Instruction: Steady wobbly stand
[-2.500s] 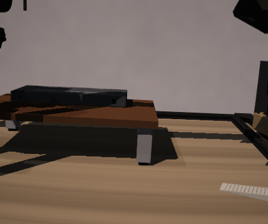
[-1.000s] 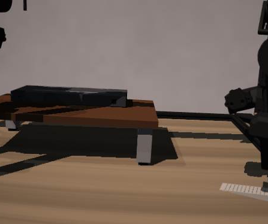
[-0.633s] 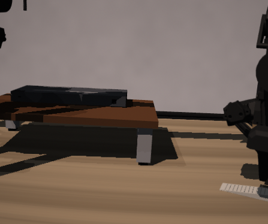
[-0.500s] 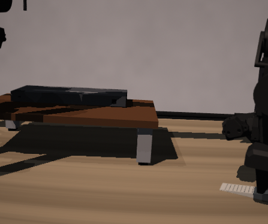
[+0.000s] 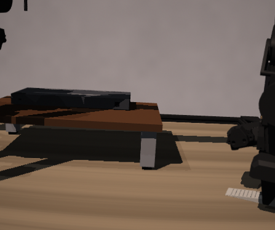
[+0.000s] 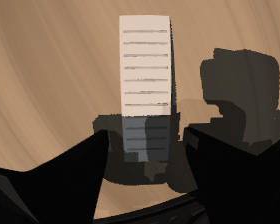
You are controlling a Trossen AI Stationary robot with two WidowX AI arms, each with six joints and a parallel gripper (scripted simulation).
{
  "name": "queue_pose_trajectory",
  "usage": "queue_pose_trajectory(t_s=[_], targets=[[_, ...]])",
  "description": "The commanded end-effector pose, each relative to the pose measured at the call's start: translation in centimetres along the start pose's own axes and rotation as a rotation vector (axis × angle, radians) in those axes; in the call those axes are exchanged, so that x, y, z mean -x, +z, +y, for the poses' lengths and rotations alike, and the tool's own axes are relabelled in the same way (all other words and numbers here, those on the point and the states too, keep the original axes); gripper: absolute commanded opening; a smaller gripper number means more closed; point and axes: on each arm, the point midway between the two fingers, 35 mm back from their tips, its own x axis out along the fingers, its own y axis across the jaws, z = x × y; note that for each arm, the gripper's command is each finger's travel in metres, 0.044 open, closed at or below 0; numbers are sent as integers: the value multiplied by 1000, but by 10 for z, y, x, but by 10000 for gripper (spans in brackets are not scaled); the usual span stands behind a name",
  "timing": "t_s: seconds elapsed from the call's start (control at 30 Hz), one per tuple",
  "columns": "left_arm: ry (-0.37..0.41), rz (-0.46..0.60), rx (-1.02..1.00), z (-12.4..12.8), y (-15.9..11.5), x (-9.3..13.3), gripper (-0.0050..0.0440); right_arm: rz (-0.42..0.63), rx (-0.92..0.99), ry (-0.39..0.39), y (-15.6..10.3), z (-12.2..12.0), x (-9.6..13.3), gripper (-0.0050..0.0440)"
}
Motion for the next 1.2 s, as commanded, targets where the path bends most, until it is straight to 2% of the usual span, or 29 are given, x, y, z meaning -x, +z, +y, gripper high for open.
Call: queue_pose_trajectory(t_s=[0.0,0.93,0.97,1.17], targets=[[0,0,0,0,0,0,0,4,-4,0,0,0,-1,239],[0,0,0,0,0,0,0,4,-4,0,0,0,-9,239],[0,0,0,0,0,0,0,0,0,2,0,0,-7,0],[0,0,0,0,0,0,0,0,0,2,0,0,-7,0]])
